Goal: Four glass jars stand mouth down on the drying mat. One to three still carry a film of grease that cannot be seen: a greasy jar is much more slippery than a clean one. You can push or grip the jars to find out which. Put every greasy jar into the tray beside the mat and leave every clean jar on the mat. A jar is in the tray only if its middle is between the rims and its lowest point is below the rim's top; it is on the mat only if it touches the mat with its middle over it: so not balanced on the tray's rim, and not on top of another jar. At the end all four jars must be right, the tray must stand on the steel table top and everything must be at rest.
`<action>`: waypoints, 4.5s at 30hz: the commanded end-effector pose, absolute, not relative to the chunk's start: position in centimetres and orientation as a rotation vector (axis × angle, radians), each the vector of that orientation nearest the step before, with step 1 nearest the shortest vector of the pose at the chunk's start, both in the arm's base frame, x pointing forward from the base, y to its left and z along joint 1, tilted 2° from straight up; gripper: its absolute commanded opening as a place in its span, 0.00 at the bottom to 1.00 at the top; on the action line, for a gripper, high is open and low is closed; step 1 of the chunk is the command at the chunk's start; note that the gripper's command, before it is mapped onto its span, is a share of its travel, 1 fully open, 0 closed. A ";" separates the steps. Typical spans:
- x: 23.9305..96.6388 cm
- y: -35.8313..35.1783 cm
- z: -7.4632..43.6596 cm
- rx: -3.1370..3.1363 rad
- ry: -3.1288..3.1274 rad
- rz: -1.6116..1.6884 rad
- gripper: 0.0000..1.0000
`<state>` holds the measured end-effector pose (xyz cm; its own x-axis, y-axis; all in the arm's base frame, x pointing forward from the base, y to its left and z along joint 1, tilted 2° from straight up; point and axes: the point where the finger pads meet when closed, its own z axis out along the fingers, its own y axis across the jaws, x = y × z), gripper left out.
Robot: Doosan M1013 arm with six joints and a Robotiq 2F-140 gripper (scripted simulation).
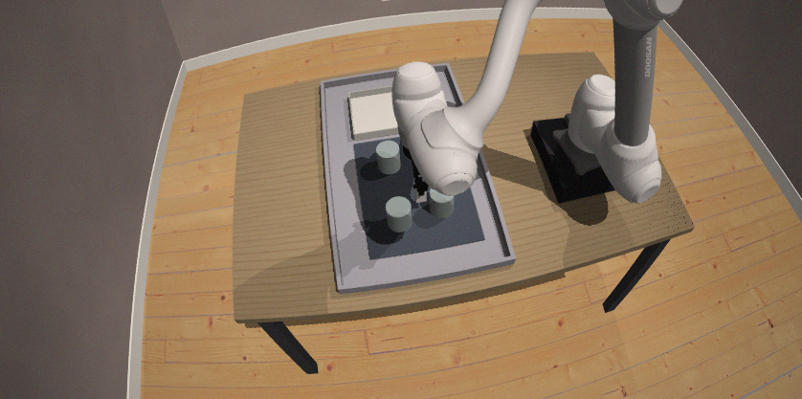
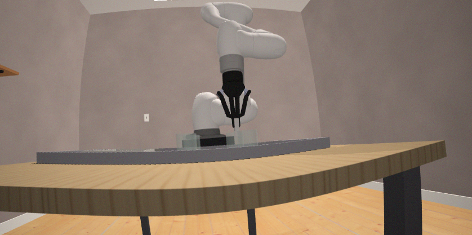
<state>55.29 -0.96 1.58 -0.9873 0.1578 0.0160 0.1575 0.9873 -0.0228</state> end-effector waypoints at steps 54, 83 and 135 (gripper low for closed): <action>50.1 -8.0 9.5 -0.253 -3.116 0.036 1.00; 44.0 -15.8 3.6 -0.253 -3.116 0.036 1.00; 43.9 -16.0 -2.0 -0.253 -3.116 0.036 0.62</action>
<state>44.09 -15.77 -1.84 -0.9854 0.1699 0.0115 0.1697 0.9853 -0.0195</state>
